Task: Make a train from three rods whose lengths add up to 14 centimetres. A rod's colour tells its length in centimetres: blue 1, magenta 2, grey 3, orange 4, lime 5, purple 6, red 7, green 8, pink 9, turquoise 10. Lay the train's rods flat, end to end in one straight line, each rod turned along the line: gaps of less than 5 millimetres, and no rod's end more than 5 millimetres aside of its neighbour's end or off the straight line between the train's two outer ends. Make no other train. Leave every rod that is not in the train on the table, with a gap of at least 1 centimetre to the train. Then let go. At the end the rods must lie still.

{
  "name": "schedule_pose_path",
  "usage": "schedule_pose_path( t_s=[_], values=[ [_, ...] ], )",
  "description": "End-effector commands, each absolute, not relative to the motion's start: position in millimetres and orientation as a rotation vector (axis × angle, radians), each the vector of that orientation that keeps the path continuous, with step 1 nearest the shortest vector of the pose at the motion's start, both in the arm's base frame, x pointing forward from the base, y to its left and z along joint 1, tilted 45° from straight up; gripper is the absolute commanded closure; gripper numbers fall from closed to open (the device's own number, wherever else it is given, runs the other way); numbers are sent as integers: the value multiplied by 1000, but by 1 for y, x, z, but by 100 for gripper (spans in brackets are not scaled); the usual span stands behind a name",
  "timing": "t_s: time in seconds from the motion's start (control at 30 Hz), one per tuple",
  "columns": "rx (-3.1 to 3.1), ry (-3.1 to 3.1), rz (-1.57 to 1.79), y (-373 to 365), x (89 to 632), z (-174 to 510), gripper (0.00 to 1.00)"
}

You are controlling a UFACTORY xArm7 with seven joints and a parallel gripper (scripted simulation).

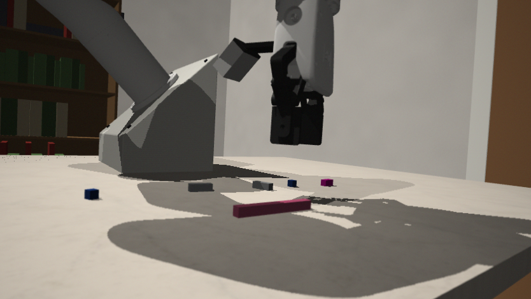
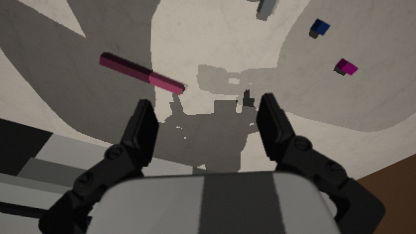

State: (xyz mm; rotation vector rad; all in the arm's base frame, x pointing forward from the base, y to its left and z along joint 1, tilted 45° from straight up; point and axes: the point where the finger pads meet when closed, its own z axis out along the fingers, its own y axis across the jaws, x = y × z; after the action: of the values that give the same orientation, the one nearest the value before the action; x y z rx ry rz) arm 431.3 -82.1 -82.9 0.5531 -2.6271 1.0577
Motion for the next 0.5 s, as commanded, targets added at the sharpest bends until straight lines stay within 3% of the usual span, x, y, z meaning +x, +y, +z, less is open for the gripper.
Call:
schedule_pose_path(
  t_s=[0.0, 0.47],
  values=[
    [344, -2720, 1108, -97, 443, -66, 0],
    [-145, -2854, 1178, -133, 458, -32, 0]
  ],
)
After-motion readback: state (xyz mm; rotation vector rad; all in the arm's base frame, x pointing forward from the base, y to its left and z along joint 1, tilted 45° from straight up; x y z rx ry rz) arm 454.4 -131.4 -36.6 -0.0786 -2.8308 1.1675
